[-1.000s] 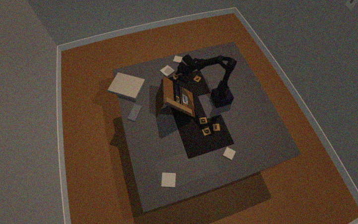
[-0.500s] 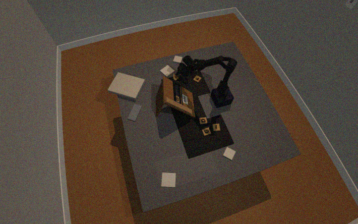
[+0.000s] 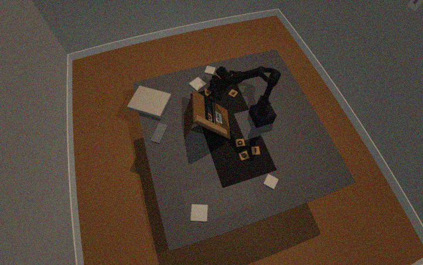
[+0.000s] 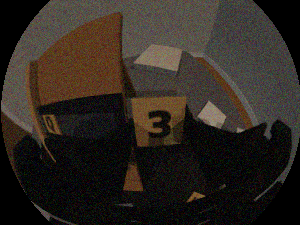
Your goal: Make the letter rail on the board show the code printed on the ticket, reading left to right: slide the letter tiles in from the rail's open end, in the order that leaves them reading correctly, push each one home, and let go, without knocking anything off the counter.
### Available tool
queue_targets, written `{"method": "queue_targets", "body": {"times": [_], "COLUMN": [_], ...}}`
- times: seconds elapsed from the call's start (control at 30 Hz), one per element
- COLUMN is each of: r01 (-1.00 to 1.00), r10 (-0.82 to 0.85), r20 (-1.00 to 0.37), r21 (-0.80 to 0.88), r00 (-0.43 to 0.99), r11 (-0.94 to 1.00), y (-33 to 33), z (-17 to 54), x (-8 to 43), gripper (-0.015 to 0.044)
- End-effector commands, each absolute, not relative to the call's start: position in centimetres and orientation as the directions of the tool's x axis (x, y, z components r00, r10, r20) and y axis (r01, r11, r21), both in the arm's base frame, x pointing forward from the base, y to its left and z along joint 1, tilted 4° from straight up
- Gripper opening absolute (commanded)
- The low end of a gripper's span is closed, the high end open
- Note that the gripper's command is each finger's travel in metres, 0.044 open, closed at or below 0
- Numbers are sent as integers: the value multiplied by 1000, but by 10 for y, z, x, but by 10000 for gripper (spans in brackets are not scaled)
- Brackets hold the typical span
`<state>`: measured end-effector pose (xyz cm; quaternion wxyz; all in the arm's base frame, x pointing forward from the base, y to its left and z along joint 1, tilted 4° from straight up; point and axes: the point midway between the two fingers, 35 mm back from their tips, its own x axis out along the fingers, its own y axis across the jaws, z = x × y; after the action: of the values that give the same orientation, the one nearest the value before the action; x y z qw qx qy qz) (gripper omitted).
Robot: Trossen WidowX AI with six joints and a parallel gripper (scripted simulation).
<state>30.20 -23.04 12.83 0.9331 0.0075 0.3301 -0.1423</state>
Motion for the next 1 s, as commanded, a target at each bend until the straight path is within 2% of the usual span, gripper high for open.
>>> {"method": "queue_targets", "body": {"times": [0.0, 0.97], "r01": [277, 277], "r10": [-265, -264], "r20": [-618, -618], "r21": [-78, -77], "r00": [740, 741], "r11": [958, 958], "y": [-228, -214], "z": [128, 127], "x": [302, 307], "gripper": [0, 0]}}
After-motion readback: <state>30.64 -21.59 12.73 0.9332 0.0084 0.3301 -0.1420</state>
